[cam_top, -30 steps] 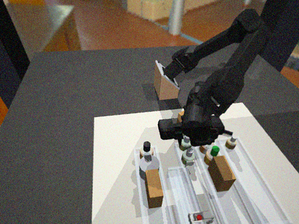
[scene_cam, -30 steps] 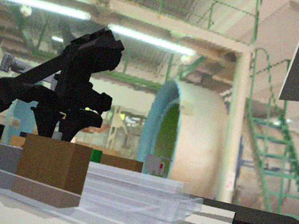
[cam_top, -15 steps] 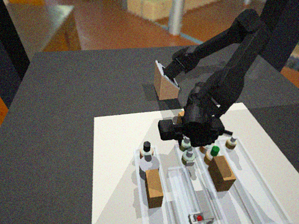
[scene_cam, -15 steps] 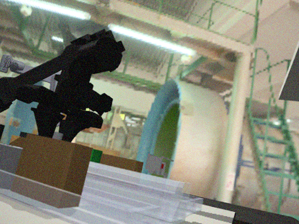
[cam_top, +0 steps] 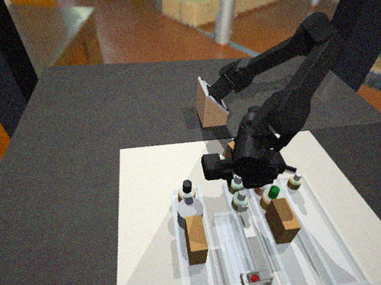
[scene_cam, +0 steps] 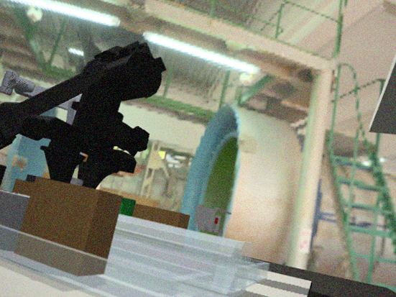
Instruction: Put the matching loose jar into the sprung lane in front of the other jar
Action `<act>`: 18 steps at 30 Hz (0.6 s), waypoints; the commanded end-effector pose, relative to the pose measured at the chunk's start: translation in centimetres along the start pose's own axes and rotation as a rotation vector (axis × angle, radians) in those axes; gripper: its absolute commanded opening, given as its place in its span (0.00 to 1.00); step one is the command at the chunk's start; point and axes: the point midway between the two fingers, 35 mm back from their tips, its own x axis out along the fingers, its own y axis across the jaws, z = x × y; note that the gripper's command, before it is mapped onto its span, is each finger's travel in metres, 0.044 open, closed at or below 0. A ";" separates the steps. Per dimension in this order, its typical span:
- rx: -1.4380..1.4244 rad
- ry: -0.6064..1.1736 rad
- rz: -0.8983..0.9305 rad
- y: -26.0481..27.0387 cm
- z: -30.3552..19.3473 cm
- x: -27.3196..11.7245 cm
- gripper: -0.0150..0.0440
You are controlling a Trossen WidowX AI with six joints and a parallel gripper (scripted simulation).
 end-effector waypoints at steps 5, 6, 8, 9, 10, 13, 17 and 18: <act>-0.013 -0.019 0.008 0.2 0.5 0.2 0.25; -0.013 -0.019 0.008 0.2 0.5 0.2 0.25; -0.013 -0.019 0.008 0.2 0.5 0.3 0.25; -0.013 -0.019 0.008 0.2 0.5 0.3 0.25; -0.013 -0.019 0.008 0.2 0.5 0.4 0.25; -0.013 -0.019 0.008 0.2 0.5 0.5 0.25; -0.013 -0.019 0.008 0.2 0.5 0.6 0.25; -0.013 -0.019 0.008 0.2 0.5 0.6 0.25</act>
